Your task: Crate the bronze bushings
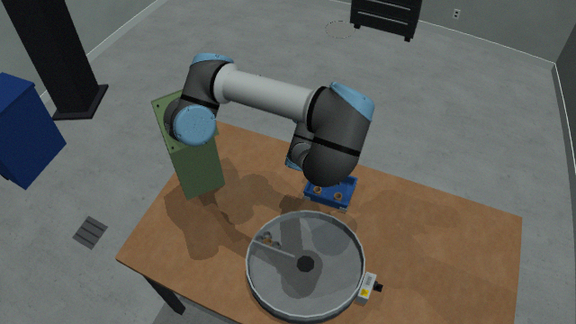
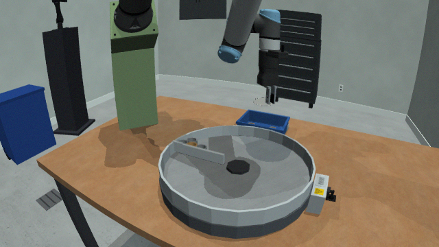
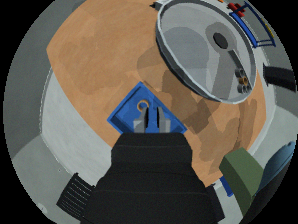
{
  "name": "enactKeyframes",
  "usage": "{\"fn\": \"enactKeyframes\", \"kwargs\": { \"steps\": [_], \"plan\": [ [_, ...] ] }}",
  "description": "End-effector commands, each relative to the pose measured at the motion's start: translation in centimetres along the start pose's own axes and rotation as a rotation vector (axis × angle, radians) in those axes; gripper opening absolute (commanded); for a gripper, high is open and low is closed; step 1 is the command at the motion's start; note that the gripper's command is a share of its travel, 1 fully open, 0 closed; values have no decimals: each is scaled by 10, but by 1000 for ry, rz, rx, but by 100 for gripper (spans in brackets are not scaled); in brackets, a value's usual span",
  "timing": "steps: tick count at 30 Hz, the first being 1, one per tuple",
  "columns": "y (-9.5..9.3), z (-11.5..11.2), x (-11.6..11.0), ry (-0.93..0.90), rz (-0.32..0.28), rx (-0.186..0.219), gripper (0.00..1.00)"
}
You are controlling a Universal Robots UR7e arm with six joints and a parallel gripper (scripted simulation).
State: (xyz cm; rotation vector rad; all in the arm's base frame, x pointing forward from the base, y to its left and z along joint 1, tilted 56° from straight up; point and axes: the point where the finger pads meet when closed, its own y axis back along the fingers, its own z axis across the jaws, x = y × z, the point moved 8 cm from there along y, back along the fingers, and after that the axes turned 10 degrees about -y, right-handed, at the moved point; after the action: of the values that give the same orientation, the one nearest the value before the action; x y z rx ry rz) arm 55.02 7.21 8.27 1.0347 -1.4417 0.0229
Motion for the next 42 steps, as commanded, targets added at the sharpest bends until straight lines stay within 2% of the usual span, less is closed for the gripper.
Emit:
{"fn": "enactKeyframes", "kwargs": {
  "steps": [1,8,13,25,30,42],
  "plan": [
    [0,10,5,8,0,7,40],
    [0,10,5,8,0,7,40],
    [-2,55,28,44,0,6,40],
    [-2,55,28,44,0,6,40],
    [-4,101,50,81,0,4,40],
    [-4,101,50,81,0,4,40]
  ]
}}
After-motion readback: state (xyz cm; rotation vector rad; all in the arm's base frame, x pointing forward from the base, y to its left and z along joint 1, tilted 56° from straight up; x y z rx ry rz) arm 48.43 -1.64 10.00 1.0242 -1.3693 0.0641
